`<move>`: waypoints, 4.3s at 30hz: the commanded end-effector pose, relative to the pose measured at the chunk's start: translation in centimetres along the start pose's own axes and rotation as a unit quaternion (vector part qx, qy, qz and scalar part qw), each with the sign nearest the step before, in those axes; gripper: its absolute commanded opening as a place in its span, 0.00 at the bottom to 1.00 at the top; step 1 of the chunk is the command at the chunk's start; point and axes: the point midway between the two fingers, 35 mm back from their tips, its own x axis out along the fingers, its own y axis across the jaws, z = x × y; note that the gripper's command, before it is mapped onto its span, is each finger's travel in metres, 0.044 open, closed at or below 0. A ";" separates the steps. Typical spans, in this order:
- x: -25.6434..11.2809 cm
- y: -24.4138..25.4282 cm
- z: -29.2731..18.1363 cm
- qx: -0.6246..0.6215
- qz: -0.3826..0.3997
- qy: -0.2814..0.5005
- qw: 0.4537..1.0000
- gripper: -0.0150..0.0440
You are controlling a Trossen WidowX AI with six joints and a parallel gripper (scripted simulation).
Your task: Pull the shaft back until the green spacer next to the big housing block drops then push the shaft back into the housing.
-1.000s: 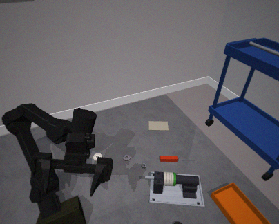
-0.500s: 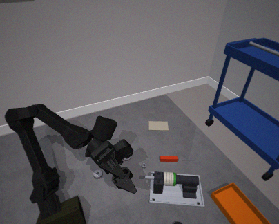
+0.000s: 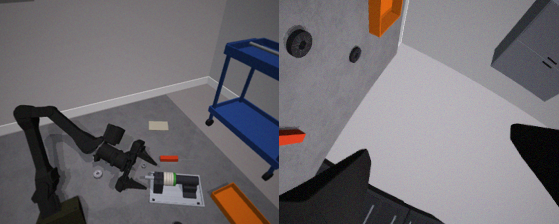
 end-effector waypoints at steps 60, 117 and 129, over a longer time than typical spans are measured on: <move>-3.1 7.7 15.0 -0.526 -0.037 -0.287 0.800 1.00; -0.4 3.1 13.6 -0.472 0.169 -0.630 0.593 1.00; -0.4 3.4 13.8 -0.472 0.169 -0.630 0.593 1.00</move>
